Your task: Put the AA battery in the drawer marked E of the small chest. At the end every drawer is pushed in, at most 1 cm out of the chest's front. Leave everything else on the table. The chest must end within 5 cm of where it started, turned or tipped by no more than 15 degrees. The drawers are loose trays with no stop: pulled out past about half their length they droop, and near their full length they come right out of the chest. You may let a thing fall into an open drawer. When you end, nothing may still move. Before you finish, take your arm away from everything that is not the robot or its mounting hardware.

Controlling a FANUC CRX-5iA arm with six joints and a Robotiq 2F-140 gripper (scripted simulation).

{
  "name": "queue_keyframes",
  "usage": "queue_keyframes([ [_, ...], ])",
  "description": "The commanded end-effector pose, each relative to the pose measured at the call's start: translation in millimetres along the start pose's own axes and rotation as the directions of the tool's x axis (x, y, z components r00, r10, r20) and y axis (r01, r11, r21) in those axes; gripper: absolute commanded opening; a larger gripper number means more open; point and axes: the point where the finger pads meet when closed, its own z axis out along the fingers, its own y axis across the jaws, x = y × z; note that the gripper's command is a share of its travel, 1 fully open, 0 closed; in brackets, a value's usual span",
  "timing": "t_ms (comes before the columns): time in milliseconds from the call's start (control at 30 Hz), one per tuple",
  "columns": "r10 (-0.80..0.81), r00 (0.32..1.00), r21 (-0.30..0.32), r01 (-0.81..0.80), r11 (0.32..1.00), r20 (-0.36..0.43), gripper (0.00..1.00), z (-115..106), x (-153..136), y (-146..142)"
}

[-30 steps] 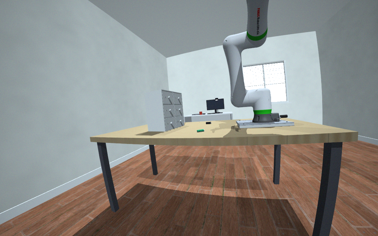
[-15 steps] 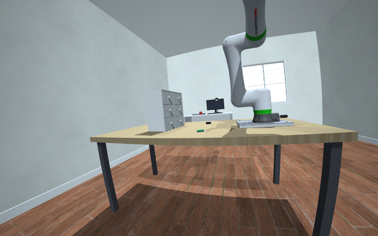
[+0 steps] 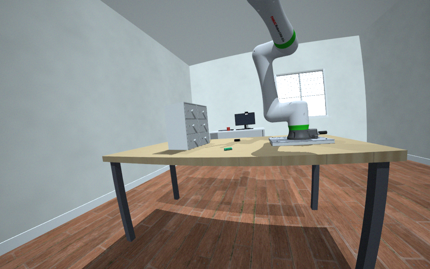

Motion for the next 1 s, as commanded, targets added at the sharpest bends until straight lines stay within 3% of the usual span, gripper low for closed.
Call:
queue_keyframes([
  [0,0.053,0.998,-0.100,-0.055,0.993,-0.023,1.00,-3,22,63],
  [33,0.053,0.998,-0.100,-0.055,0.993,-0.023,1.00,-3,22,63],
  [67,0.114,0.992,-0.215,-0.124,0.969,-0.059,1.00,-11,33,106],
  [133,0.114,0.992,-0.215,-0.124,0.969,-0.059,1.00,-15,41,134],
  [167,0.114,0.992,-0.215,-0.124,0.969,-0.059,1.00,-15,41,134],
  [200,0.176,0.979,-0.331,-0.201,0.922,-0.103,1.00,-27,48,172],
  [267,0.176,0.979,-0.331,-0.201,0.922,-0.103,1.00,-34,56,204],
  [367,0.176,0.979,-0.331,-0.201,0.922,-0.103,1.00,-35,57,209],
  [400,0.236,0.959,-0.442,-0.281,0.852,-0.155,1.00,-59,66,268],
  [500,0.236,0.959,-0.442,-0.281,0.852,-0.155,1.00,-64,69,284],
  [533,0.292,0.932,-0.543,-0.362,0.758,-0.213,1.00,-82,69,316],
  [633,0.292,0.932,-0.543,-0.362,0.758,-0.213,1.00,-102,74,357],
  [667,0.292,0.932,-0.543,-0.362,0.758,-0.213,1.00,-102,74,357],
  [700,0.343,0.898,-0.630,-0.438,0.642,-0.276,1.00,-123,70,385],
  [800,0.343,0.898,-0.630,-0.438,0.642,-0.276,1.00,-148,74,426],
  [833,0.343,0.898,-0.630,-0.438,0.642,-0.276,1.00,-148,74,426],
  [867,0.386,0.857,-0.697,-0.507,0.507,-0.342,1.00,-174,67,455],
  [933,0.386,0.857,-0.697,-0.507,0.507,-0.342,1.00,-174,67,455],
  [967,0.386,0.857,-0.697,-0.507,0.507,-0.342,1.00,-199,67,487],
])
